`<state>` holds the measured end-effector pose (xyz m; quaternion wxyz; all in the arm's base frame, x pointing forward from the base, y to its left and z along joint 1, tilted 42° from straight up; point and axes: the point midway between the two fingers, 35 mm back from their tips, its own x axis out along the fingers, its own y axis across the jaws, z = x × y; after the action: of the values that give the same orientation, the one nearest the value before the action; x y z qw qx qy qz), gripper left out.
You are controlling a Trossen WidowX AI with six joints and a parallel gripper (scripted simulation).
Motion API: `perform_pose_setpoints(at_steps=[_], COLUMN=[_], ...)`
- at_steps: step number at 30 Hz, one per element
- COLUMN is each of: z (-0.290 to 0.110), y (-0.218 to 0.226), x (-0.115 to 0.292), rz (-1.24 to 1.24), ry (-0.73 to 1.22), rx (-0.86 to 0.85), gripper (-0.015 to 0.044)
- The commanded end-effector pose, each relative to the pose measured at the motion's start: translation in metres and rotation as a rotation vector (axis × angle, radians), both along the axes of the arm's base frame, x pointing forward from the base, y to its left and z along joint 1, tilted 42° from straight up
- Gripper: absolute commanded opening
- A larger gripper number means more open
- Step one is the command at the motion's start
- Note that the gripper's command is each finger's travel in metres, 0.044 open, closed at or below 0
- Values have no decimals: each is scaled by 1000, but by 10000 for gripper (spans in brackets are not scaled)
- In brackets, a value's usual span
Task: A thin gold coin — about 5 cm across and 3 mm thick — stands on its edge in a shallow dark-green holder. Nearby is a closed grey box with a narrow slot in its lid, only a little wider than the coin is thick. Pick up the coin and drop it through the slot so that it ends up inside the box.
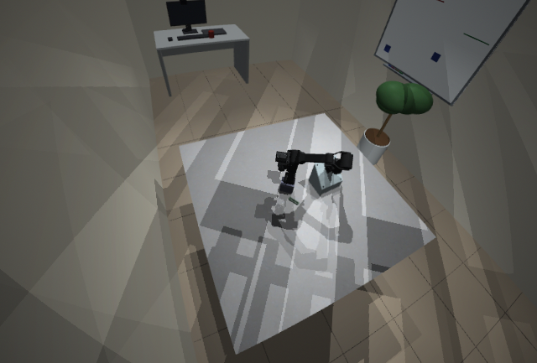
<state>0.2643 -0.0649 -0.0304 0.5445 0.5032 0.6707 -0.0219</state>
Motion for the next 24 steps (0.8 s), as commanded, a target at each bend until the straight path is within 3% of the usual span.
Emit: perform_pose_setpoints(at_steps=[1, 24], z=[-3, -6], y=[-2, 3], x=[-1, 1], rz=[4, -8], ry=[0, 8], rx=[-2, 2], gripper=[0, 0])
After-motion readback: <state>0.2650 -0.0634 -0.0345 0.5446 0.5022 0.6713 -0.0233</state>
